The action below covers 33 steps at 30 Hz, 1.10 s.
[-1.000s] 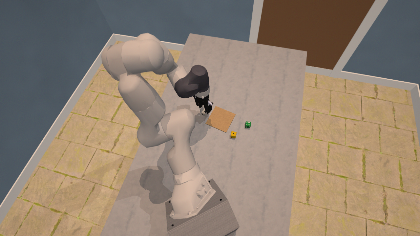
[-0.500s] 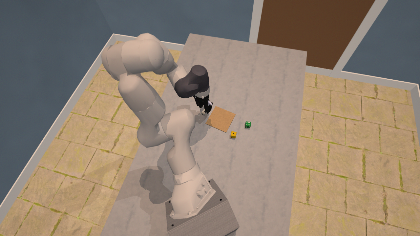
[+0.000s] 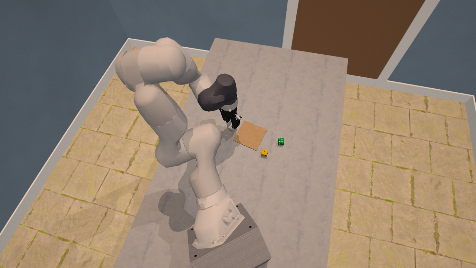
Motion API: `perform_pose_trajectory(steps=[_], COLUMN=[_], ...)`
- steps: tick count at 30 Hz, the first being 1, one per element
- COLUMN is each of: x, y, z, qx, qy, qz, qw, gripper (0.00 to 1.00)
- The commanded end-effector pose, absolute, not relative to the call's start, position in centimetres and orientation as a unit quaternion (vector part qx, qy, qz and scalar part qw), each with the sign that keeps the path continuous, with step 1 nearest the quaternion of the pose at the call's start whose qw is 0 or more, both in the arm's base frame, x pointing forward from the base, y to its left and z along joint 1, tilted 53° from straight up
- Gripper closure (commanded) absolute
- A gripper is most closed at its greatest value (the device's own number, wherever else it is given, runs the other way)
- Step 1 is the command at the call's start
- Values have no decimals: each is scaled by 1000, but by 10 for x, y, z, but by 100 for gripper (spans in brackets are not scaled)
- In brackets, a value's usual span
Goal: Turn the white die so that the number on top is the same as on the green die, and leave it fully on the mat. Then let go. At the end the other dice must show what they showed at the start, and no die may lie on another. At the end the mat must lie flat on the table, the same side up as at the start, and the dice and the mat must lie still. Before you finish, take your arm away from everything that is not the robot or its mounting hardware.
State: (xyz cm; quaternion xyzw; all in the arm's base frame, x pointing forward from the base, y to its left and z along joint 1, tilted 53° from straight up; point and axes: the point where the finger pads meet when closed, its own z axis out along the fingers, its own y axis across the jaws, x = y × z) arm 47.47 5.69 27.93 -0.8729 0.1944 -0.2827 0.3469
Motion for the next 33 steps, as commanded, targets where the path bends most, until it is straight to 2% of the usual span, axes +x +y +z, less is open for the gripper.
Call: perform_pose_trajectory(steps=[1,10,21,33], x=[476,472,429,413], y=[56,53,19,7], z=[280,284,325,340], qx=[-873,-873,-873,-873], qy=[193,193,193,193], qz=[-285,-285,-285,-285], qw=[346,346,346,346], gripper=[84,84,84,84])
